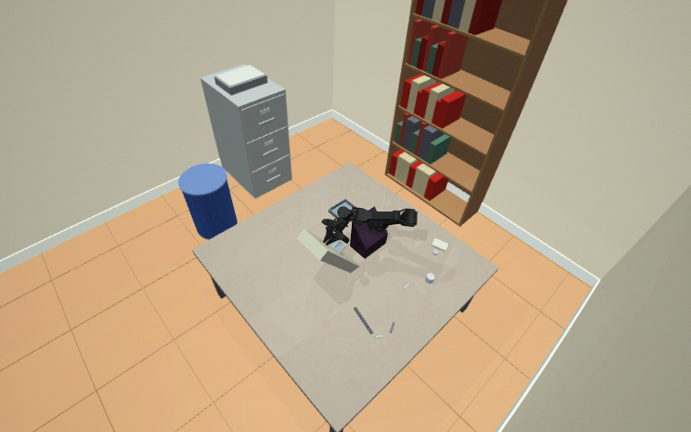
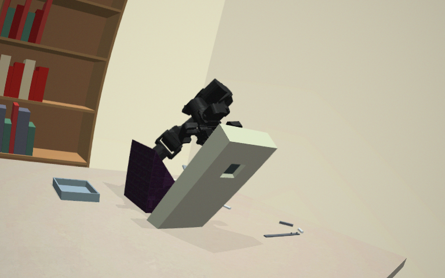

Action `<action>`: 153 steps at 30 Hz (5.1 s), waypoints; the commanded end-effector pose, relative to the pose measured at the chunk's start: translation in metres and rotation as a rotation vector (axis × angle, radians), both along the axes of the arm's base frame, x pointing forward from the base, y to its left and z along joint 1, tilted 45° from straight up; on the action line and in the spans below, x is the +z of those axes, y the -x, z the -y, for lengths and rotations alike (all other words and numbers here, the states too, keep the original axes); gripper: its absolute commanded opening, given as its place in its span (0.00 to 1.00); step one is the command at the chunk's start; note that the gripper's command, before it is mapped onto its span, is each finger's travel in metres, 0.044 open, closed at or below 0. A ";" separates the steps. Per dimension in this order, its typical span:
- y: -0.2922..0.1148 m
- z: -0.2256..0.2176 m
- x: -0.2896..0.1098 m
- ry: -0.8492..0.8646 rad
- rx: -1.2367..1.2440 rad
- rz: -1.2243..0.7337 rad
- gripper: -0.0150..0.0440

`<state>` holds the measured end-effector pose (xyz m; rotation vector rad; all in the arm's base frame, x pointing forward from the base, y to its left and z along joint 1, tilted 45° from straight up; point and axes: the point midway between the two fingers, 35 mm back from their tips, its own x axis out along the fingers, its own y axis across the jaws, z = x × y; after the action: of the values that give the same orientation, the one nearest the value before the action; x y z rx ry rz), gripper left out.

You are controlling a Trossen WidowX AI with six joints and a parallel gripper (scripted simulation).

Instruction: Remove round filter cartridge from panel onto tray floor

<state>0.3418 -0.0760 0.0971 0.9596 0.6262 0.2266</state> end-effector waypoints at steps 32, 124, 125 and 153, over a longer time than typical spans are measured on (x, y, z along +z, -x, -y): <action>-0.011 -0.005 -0.006 0.000 -0.004 -0.001 0.42; 0.026 0.019 0.010 -1.401 -0.711 -0.794 0.25; 0.030 0.021 0.013 -1.400 -0.709 -0.793 0.25; 0.077 -0.007 -0.016 -1.400 -0.700 -0.782 0.25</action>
<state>0.2690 -0.0727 0.0844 2.6228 0.7748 -0.4596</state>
